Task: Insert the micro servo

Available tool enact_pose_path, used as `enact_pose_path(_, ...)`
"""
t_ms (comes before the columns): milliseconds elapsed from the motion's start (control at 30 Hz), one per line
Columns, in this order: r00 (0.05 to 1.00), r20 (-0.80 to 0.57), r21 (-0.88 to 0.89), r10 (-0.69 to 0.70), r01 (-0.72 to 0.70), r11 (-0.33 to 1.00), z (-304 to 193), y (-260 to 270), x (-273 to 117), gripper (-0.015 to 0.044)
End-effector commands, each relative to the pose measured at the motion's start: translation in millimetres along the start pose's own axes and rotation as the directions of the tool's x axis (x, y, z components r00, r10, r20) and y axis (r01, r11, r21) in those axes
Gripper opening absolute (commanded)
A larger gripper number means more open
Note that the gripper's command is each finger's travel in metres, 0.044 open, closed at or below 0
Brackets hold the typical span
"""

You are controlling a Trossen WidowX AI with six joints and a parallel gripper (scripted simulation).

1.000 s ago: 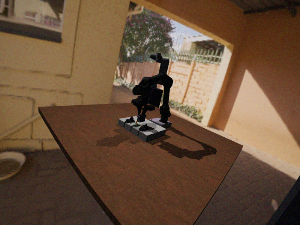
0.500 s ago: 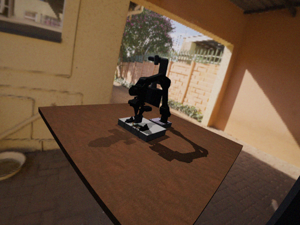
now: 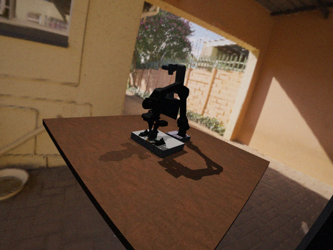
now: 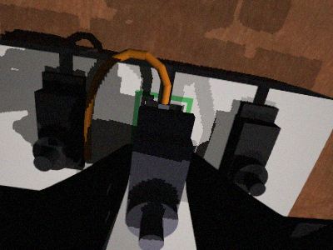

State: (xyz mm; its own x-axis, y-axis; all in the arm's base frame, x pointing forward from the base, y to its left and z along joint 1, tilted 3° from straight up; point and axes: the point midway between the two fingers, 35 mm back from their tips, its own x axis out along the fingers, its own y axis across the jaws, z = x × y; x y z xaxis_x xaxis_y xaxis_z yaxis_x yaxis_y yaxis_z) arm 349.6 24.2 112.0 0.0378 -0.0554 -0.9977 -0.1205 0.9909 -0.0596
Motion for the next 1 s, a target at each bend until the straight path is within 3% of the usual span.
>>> enact_pose_path(0, 1.000, 0.001, 0.000, -0.002, 0.002, 1.000, 0, 0, 0, 0.0000)
enact_pose_path(967, 1.000, 0.001, 0.000, -0.002, 0.002, 1.000, 0, -1, 21, 0.0000)
